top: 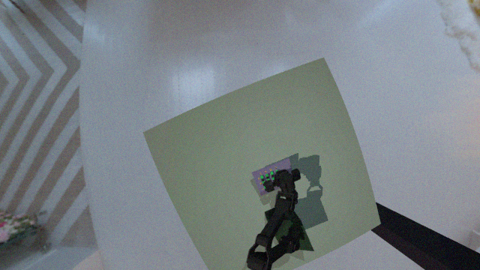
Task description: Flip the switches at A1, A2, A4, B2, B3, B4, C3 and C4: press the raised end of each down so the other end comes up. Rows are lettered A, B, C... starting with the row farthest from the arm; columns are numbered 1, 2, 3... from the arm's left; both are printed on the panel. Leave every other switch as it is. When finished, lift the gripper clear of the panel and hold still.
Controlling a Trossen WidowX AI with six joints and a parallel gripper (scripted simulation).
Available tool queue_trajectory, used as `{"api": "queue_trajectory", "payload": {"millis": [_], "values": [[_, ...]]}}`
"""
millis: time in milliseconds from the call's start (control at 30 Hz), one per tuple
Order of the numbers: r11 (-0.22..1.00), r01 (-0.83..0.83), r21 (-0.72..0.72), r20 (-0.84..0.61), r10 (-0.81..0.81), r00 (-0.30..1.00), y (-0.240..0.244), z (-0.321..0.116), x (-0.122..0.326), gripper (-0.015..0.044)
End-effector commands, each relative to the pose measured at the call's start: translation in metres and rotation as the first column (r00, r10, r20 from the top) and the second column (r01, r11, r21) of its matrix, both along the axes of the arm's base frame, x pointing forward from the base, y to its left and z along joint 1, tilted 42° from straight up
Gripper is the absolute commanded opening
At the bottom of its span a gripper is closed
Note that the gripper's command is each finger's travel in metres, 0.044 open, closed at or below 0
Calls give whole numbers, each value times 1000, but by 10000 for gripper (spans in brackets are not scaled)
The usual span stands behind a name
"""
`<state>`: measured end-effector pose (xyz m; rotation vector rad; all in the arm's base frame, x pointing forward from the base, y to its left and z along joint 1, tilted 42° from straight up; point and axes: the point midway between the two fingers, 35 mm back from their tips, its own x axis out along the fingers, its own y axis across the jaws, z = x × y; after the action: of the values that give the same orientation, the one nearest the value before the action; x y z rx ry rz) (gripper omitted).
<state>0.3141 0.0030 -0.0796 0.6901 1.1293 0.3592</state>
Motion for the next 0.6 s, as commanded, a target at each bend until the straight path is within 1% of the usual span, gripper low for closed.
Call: {"api": "queue_trajectory", "payload": {"millis": [0,567], "values": [[1000,4,-2,-3,-4,1000,0,-1,1,0],[1000,4,-2,-3,-4,1000,1,-2,2,0]]}}
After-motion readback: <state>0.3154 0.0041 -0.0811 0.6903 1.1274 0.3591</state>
